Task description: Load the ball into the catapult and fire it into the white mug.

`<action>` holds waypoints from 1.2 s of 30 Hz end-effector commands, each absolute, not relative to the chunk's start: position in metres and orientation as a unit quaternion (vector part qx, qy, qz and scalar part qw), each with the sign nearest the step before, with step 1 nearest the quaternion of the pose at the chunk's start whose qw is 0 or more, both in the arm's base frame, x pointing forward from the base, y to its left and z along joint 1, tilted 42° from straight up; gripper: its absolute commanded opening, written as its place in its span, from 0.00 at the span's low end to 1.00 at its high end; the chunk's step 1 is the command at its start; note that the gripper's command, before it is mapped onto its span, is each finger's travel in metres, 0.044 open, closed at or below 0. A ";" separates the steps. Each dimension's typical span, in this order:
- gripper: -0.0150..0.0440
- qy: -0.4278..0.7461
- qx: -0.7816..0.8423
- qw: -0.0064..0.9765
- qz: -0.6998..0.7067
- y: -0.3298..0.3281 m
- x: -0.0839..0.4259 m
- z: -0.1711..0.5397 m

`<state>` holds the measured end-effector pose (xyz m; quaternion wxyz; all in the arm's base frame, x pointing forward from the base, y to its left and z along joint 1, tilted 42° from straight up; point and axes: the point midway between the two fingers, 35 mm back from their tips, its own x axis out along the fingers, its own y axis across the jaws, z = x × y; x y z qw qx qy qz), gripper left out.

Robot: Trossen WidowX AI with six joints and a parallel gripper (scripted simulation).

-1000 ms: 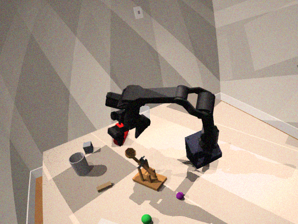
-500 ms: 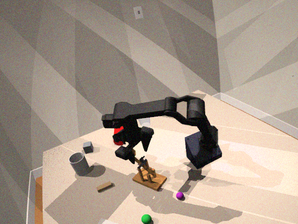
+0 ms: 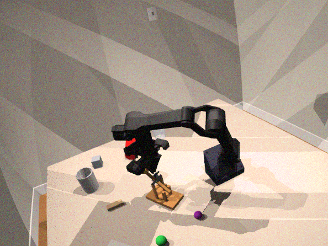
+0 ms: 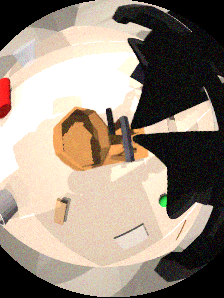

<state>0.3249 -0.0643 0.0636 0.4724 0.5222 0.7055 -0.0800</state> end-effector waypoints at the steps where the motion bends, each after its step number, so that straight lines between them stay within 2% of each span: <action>1: 0.25 0.705 0.522 0.473 -0.078 -0.064 0.325 0.064; 36: 0.25 0.705 0.522 0.474 -0.077 -0.054 0.341 0.022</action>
